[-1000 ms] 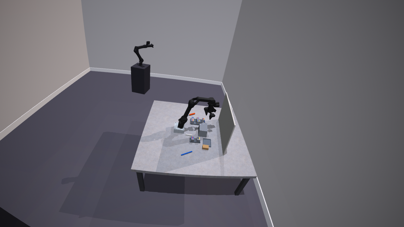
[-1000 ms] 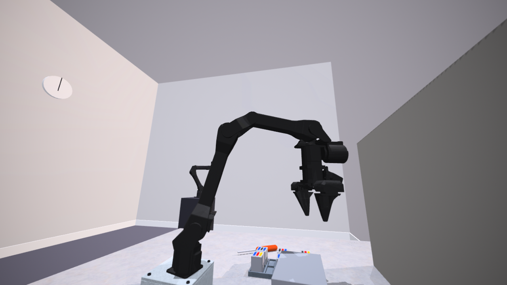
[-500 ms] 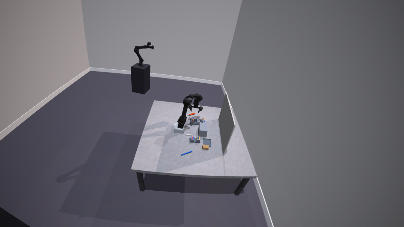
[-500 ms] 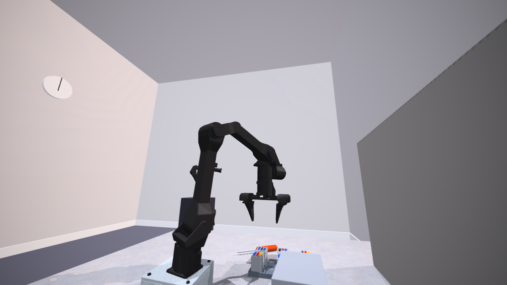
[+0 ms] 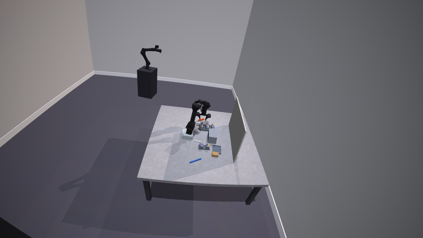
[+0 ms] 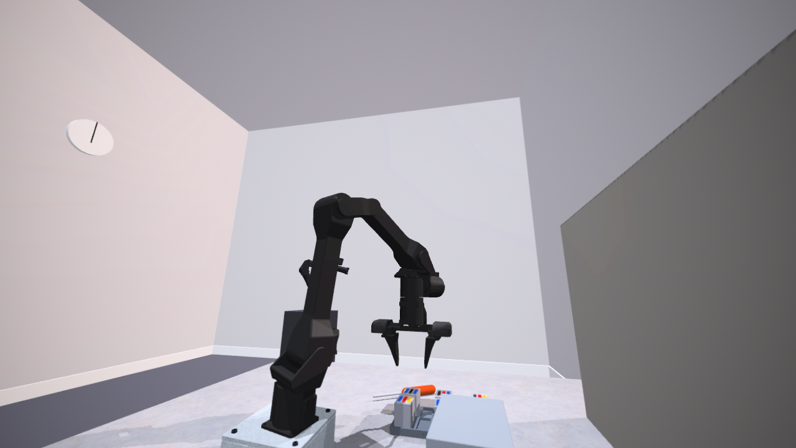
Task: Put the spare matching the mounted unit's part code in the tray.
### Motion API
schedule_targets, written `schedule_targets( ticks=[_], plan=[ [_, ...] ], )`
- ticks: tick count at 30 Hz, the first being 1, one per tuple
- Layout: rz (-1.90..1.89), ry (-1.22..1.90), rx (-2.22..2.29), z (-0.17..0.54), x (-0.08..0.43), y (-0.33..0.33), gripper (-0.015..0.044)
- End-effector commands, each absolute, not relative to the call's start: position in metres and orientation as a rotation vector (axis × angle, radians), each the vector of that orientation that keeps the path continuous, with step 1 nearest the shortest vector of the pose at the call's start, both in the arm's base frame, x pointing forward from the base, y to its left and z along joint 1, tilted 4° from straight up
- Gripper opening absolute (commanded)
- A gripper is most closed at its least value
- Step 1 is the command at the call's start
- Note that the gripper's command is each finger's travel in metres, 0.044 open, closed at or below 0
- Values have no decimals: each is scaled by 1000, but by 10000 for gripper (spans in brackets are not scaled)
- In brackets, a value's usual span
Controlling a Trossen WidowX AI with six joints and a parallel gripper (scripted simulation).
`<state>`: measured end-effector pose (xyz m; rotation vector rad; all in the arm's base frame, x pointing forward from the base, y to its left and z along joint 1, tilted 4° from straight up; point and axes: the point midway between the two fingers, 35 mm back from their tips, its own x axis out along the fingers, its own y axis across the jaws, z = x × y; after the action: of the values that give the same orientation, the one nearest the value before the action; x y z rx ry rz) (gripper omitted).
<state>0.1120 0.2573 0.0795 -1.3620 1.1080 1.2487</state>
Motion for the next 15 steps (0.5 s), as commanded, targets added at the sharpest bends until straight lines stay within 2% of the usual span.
schedule_targets(
  ticks=[1, 15],
  plan=[
    [1249, 1104, -1363, 73, 113, 258, 300],
    [1249, 1104, -1363, 59, 113, 260, 300]
  ],
)
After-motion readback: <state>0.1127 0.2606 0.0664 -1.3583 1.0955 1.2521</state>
